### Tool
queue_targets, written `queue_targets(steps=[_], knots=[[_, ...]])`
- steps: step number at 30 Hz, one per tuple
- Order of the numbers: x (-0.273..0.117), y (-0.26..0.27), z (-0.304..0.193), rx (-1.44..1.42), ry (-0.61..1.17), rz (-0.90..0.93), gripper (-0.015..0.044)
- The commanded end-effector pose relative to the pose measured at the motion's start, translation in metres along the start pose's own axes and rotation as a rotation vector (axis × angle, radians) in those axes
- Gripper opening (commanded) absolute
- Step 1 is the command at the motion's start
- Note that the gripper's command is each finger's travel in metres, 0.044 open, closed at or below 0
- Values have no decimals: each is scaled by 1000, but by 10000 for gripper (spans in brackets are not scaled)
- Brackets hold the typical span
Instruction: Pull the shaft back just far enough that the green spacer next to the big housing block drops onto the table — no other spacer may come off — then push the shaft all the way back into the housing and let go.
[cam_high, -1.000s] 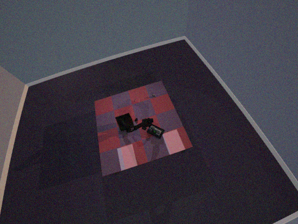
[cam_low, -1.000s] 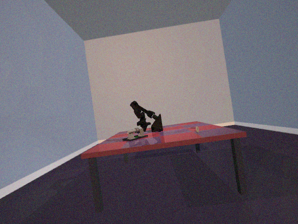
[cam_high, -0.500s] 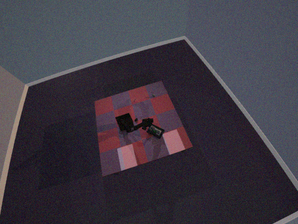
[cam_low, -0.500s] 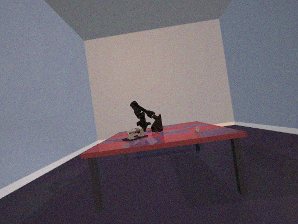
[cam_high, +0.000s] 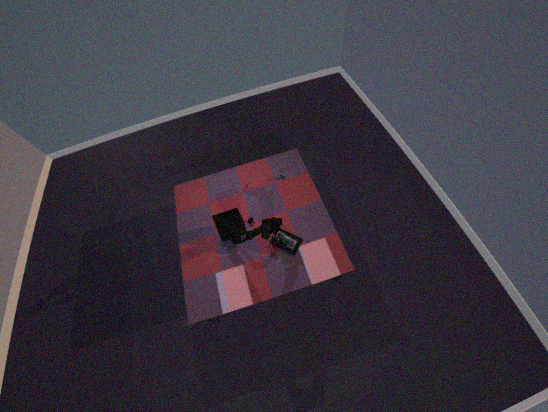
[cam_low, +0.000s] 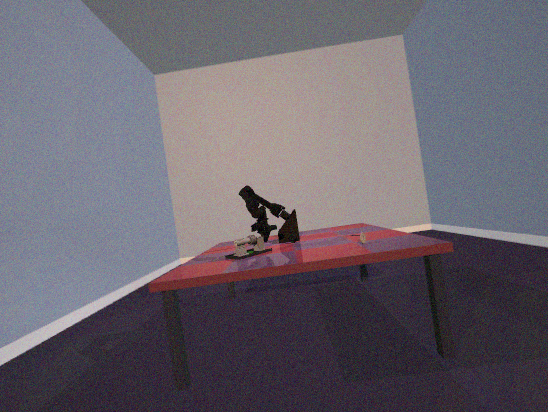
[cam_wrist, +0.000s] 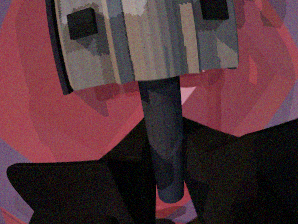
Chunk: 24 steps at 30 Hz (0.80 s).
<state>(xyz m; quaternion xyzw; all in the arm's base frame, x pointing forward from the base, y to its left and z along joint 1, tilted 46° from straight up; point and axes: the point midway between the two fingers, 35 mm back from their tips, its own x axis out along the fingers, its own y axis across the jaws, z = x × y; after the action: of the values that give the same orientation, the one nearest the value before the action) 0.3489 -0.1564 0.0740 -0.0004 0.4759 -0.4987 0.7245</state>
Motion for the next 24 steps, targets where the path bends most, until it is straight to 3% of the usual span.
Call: queue_targets(steps=[1, 24], knots=[[0, 0, 3, 1, -5, -2, 0], [-1, 0, 6, 1, -5, -2, 0]])
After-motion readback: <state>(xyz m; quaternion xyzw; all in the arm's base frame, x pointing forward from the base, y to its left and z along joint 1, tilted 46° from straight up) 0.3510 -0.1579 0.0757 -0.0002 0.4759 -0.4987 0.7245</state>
